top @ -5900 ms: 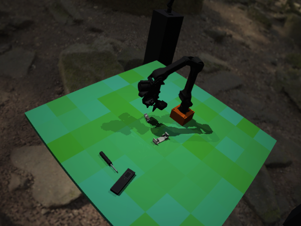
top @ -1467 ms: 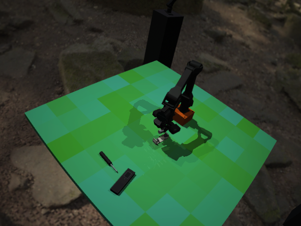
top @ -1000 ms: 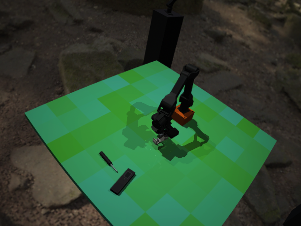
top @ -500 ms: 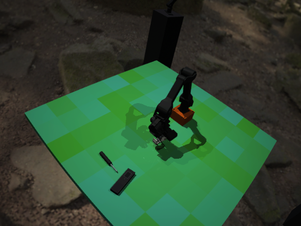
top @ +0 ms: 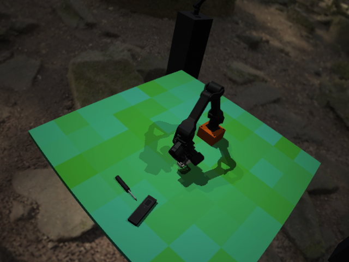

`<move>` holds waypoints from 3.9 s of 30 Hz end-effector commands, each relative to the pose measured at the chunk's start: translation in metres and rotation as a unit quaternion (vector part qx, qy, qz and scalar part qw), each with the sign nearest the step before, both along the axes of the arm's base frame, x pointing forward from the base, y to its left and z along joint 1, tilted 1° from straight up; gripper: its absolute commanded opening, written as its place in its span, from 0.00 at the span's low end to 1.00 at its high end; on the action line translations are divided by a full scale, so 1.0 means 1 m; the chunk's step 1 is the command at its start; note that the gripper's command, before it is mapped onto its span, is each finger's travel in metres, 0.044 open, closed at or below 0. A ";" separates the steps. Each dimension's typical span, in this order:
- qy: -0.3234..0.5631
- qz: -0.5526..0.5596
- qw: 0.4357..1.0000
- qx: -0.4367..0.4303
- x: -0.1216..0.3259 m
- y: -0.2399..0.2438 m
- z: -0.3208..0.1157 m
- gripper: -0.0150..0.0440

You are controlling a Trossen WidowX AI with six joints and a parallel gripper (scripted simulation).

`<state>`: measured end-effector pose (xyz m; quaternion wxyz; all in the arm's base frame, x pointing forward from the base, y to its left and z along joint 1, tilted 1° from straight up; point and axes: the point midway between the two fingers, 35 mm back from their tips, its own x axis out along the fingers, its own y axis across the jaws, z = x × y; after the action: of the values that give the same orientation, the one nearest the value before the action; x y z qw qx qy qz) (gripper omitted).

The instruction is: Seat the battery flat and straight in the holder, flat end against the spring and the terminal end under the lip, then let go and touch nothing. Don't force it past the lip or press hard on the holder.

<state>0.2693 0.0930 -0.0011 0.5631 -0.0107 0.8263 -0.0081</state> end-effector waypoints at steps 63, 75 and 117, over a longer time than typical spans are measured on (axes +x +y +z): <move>0.046 0.003 0.999 -0.004 0.027 0.001 -0.010 0.38; 0.016 0.004 1.000 -0.006 0.025 0.001 -0.013 0.38; -0.090 0.006 0.996 -0.009 0.017 0.002 -0.019 0.38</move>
<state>0.2814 0.0943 -0.0196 0.6196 -0.0198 0.7846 -0.0108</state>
